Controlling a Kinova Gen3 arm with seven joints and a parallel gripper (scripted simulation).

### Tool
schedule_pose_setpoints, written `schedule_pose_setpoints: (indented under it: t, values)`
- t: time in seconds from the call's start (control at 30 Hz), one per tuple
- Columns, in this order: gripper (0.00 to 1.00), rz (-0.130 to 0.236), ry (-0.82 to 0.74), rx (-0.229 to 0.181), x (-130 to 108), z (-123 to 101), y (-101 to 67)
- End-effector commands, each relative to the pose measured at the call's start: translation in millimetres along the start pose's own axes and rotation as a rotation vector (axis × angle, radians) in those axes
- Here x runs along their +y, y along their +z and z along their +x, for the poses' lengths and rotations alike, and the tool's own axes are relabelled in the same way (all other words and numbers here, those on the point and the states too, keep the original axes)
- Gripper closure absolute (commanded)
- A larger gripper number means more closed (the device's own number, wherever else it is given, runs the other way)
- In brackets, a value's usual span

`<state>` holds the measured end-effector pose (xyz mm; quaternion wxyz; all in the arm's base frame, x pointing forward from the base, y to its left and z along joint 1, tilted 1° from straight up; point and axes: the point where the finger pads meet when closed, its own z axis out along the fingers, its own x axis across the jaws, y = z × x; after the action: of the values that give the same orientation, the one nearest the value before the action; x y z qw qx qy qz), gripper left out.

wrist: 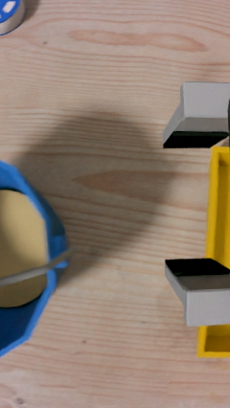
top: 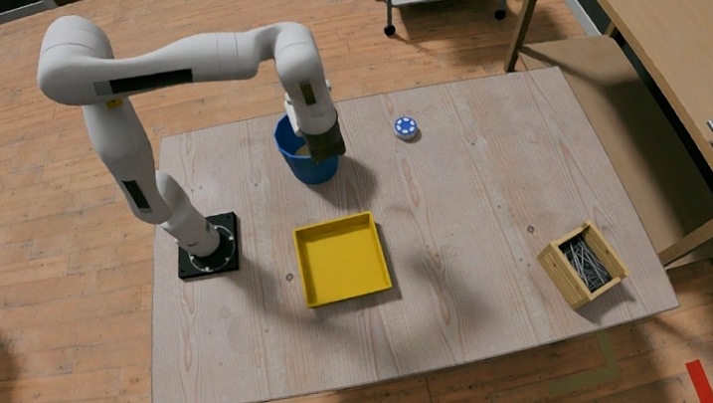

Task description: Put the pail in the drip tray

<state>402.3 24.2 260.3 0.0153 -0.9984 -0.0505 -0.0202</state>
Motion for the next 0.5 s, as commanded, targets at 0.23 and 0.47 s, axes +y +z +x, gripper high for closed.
schedule_pose_setpoints:
  t: [0.23,0.47]
  values:
    - [0.0,-0.016,-0.049,-0.033,-106,-17,-20.1]
    - [0.0,-0.027,-0.061,-0.049,-148,-36,-27.3]
